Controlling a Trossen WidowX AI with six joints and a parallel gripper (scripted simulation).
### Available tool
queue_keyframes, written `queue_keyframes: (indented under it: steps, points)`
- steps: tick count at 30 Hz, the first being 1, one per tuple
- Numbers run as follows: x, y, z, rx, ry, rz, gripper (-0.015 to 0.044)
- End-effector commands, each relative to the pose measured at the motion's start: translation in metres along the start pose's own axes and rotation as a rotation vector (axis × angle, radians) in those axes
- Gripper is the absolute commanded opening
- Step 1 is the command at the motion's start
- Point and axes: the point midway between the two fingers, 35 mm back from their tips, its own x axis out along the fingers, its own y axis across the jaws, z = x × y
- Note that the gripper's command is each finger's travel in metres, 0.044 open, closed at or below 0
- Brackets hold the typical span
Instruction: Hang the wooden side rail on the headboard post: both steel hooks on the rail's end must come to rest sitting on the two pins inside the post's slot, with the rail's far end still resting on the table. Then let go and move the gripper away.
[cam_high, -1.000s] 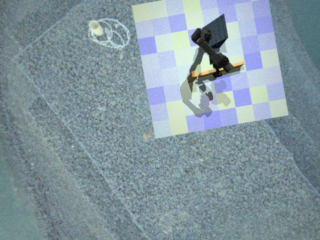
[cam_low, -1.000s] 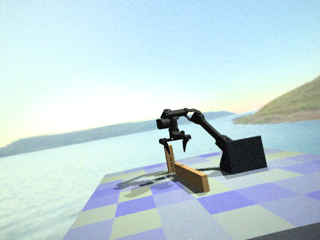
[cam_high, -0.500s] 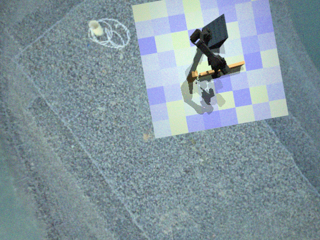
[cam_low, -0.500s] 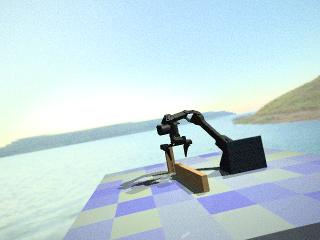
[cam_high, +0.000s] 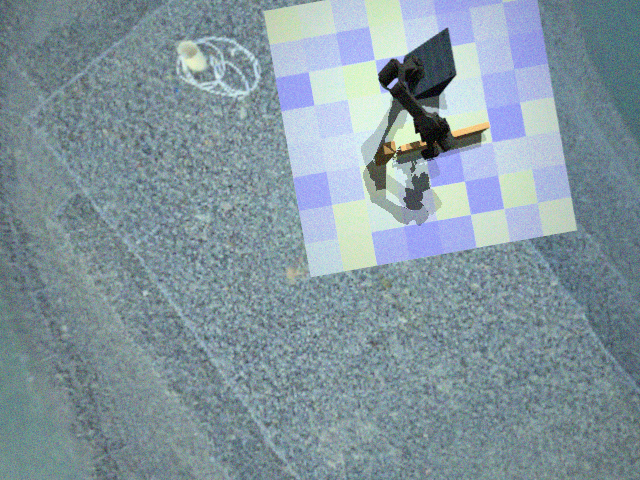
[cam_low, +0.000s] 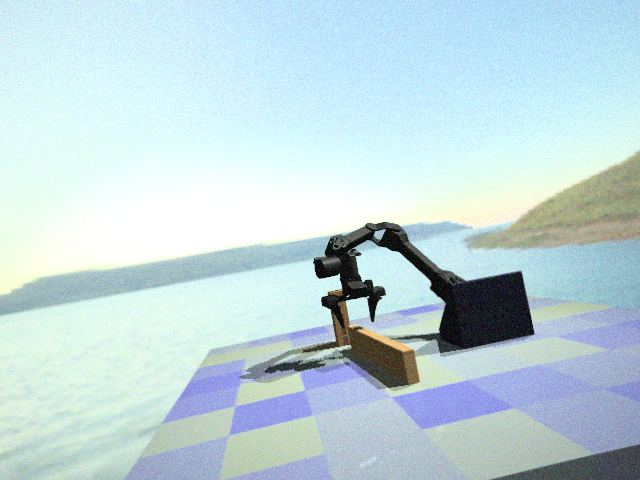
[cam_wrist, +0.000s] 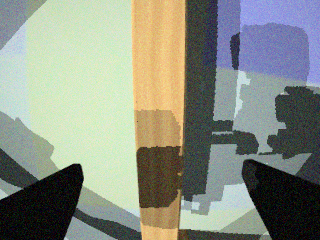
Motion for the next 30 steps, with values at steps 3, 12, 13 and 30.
queue_keyframes:
  steps: [3,12,13,30]
  points:
    - [0.012,0.000,-0.001,-0.004,0.003,0.004,0.0440]
    - [0.027,0.000,-0.001,-0.003,0.003,0.003,0.0440]
    - [0.028,0.000,-0.001,-0.003,0.003,0.003,0.0440]
    - [0.055,0.001,-0.002,-0.002,0.006,0.004,0.0440]
